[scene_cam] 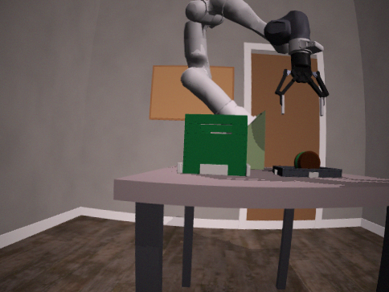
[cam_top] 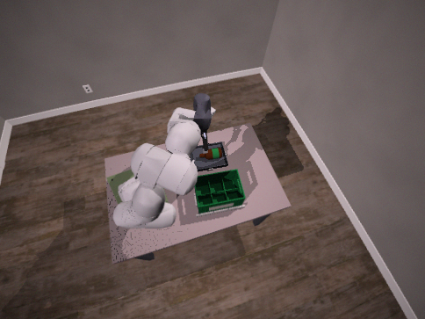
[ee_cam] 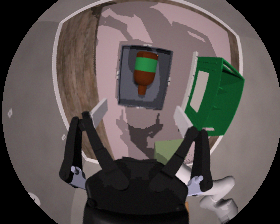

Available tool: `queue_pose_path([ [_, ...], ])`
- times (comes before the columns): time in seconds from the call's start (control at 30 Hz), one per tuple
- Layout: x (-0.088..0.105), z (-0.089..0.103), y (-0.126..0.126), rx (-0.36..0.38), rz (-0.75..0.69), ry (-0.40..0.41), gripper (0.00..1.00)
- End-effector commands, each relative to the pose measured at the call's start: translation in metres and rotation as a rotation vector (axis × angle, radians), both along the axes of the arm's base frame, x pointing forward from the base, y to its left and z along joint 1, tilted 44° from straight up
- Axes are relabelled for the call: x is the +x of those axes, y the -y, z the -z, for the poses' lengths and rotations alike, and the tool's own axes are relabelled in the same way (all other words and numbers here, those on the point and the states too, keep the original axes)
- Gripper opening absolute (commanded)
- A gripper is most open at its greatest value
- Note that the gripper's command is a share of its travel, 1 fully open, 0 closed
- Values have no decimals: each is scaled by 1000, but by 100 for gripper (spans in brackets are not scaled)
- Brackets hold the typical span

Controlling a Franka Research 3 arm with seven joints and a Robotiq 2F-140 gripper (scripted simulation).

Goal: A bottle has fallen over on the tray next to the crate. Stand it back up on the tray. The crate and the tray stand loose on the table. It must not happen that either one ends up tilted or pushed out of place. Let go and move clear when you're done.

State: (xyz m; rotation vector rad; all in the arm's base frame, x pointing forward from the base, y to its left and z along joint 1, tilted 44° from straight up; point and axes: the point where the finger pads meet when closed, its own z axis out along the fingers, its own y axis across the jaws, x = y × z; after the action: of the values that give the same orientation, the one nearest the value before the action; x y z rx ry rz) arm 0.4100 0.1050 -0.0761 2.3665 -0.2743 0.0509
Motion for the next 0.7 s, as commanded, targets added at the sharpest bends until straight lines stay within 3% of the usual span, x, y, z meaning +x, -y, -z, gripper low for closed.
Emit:
queue_pose_path([
  [0.0, 0, 1, -1, 3, 23, 25, 100],
  [0.37, 0, 1, -1, 3, 23, 25, 100],
  [0.4, 0, 1, -1, 3, 23, 25, 0],
  [0.67, 0, 1, -1, 3, 23, 25, 0],
])
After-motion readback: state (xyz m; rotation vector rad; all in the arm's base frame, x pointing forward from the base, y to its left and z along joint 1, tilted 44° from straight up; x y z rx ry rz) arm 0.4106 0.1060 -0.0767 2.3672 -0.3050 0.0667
